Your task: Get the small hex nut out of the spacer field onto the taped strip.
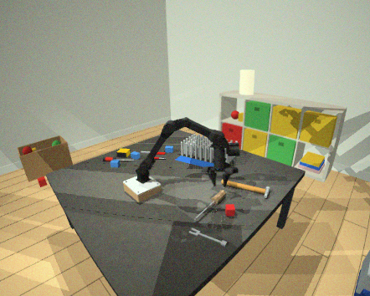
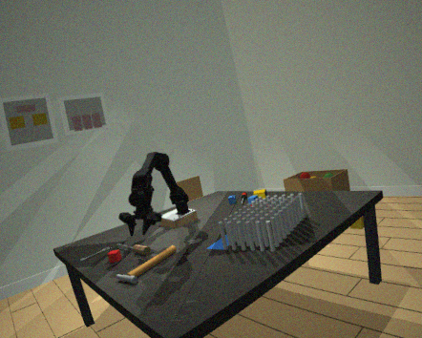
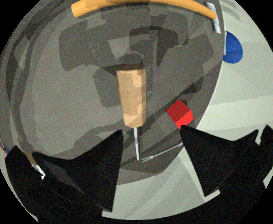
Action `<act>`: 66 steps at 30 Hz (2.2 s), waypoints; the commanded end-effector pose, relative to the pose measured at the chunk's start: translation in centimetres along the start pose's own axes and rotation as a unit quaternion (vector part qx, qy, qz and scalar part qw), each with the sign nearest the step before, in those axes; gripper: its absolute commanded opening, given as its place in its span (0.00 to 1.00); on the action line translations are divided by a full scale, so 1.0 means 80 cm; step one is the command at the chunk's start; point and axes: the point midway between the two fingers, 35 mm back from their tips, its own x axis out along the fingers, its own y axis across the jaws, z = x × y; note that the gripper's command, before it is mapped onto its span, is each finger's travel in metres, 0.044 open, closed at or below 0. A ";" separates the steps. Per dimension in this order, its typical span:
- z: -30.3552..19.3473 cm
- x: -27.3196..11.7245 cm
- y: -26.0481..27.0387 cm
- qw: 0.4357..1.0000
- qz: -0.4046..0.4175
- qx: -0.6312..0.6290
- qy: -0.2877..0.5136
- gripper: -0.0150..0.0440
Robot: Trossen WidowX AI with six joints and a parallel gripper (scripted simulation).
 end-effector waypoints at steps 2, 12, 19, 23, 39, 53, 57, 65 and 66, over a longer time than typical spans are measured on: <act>0.001 0.003 0.000 1.000 -0.001 0.002 0.002 0.73; 0.008 0.021 0.005 1.000 -0.001 0.002 0.002 0.73; 0.013 0.034 0.008 1.000 -0.001 0.002 0.002 0.73; 0.016 0.042 0.011 1.000 -0.001 0.002 0.002 0.73; 0.026 0.071 0.021 1.000 -0.001 0.002 0.002 0.73; 0.028 0.079 0.024 1.000 -0.001 0.002 0.002 0.64; 0.028 0.079 0.024 1.000 -0.001 0.002 0.002 0.59; 0.028 0.078 0.024 1.000 -0.001 0.002 0.002 0.47; 0.028 0.075 0.022 1.000 -0.001 0.002 0.002 0.43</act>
